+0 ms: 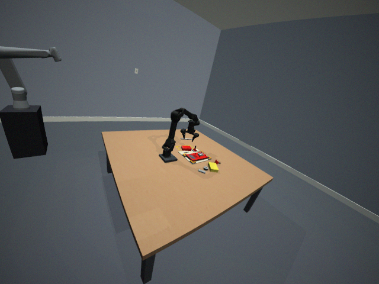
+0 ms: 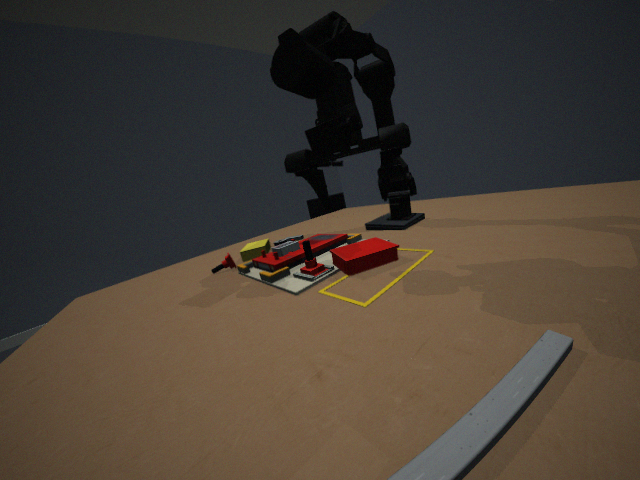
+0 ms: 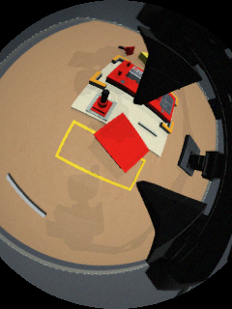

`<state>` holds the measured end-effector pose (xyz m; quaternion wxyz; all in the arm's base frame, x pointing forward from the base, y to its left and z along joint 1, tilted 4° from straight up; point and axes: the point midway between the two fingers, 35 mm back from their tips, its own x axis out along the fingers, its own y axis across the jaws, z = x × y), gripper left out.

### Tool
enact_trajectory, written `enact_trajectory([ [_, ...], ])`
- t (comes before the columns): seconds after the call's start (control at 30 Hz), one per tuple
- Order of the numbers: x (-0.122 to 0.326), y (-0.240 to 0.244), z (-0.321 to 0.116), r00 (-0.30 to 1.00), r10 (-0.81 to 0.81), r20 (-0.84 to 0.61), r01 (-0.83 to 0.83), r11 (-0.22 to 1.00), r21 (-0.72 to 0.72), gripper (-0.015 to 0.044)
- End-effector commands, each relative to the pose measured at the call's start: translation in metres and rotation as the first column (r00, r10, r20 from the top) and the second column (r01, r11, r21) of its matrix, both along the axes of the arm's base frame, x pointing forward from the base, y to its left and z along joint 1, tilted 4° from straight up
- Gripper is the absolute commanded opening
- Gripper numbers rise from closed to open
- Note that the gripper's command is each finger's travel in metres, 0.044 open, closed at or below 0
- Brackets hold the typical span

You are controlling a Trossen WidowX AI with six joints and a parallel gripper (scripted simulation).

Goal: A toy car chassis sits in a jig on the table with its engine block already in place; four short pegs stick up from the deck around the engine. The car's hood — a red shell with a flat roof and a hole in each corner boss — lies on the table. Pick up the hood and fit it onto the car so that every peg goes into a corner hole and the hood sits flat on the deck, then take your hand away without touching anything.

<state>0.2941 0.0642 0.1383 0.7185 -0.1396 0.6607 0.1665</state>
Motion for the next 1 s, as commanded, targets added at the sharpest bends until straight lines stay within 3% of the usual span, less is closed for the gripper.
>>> enact_trajectory([
  [0.0,-0.0078,-0.0099,-0.0163,0.685,-0.725,-0.073,0.728,0.685,0.029,0.044],
  [0.1,-0.0084,-0.011,-0.0178,0.61,-0.788,-0.081,0.792,0.61,0.029,0.044],
  [0.97,-0.0073,-0.0102,-0.0206,0.61,-0.788,-0.081,0.792,0.61,0.029,0.044],
])
